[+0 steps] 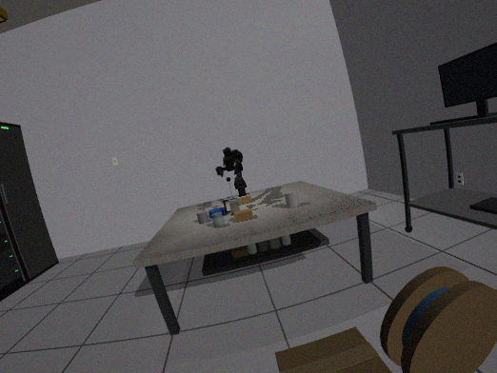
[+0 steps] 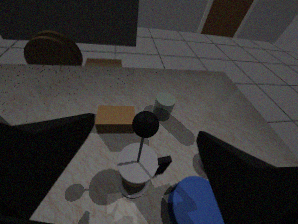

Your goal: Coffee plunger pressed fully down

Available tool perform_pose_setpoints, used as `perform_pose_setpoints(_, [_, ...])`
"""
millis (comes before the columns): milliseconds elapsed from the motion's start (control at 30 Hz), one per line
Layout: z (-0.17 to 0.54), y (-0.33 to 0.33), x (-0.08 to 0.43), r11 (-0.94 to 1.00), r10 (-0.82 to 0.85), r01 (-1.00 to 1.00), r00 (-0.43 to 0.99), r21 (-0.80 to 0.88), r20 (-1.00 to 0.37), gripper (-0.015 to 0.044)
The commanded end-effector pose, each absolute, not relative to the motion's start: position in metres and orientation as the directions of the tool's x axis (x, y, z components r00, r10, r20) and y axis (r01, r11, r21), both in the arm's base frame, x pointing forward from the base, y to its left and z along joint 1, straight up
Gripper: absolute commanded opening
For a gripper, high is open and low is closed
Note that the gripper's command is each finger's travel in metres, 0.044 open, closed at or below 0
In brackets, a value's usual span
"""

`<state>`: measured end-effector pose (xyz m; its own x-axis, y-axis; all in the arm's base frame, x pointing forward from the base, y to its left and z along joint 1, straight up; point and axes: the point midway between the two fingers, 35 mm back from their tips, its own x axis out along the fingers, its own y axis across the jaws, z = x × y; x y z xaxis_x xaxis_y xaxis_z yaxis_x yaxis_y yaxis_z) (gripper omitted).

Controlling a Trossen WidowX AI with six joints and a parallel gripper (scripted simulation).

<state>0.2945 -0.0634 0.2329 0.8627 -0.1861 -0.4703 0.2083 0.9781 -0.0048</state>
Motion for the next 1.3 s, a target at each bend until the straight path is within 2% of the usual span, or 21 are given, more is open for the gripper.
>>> perform_pose_setpoints(0, [0.224, -0.064, 0.300, 0.978, -0.180, 0.207, 0.857, 0.002, -0.483, 0.0440])
perform_pose_setpoints(567, [0.211, -0.069, 0.321, 0.978, -0.181, 0.208, 0.857, 0.002, -0.482, 0.0440])
perform_pose_setpoints(967, [0.211, -0.069, 0.321, 0.978, -0.181, 0.208, 0.857, 0.002, -0.482, 0.0125])
perform_pose_setpoints(1267, [0.211, -0.069, 0.321, 0.978, -0.181, 0.208, 0.857, 0.002, -0.482, 0.0119])
